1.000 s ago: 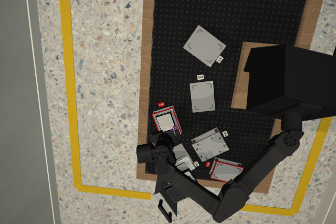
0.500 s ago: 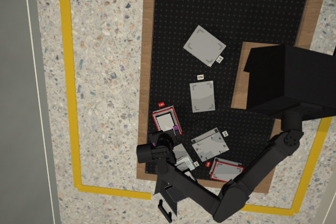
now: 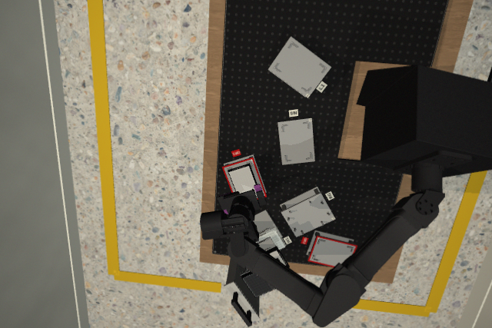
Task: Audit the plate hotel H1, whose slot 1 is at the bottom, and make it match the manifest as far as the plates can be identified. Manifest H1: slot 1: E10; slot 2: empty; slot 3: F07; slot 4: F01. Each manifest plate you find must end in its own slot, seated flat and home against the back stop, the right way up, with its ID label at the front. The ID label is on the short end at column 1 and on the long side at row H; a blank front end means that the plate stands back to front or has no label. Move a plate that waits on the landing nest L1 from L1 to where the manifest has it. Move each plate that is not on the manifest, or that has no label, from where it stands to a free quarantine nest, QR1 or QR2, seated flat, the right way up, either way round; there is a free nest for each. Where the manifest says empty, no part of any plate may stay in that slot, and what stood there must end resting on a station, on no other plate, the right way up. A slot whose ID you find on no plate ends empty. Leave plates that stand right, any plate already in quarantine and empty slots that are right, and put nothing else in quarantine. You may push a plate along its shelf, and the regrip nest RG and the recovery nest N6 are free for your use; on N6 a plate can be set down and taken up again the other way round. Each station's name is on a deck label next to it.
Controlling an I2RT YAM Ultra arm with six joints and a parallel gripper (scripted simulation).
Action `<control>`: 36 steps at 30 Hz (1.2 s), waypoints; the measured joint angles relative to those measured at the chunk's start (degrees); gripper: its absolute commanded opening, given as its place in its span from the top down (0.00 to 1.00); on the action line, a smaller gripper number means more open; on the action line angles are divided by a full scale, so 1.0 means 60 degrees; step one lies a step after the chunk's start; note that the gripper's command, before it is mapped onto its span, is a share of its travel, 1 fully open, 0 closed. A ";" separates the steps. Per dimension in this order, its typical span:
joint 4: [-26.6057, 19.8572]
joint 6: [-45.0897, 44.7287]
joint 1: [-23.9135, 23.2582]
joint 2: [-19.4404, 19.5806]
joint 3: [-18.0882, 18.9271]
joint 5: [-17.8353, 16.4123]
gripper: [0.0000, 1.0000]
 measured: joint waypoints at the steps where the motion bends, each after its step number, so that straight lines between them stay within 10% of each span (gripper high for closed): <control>1: -0.0080 -0.0051 -0.0018 -0.0015 0.0018 -0.0011 0.00; 36: -0.4251 -0.2743 -0.1534 0.0331 0.2397 -0.0346 0.00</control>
